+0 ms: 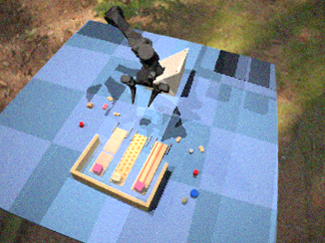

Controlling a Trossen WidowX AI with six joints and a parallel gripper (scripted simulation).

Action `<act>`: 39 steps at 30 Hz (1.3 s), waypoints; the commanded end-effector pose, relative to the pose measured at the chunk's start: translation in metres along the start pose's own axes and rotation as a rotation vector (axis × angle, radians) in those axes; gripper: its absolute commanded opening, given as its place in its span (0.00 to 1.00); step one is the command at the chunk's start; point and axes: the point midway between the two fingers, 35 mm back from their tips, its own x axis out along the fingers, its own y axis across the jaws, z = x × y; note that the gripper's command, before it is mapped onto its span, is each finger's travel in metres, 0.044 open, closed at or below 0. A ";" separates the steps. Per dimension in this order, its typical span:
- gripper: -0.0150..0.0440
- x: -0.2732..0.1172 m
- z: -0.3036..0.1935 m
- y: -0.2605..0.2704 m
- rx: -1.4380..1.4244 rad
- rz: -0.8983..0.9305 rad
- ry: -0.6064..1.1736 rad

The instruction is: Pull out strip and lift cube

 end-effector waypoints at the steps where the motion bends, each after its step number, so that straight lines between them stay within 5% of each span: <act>1: 0.58 0.024 0.002 0.007 0.016 0.016 0.126; 9: 0.25 0.074 -0.008 0.012 0.064 0.009 0.461; 19: 0.25 0.113 -0.041 0.005 0.137 -0.074 0.873; 39: 0.25 0.123 -0.055 0.005 0.138 -0.076 0.879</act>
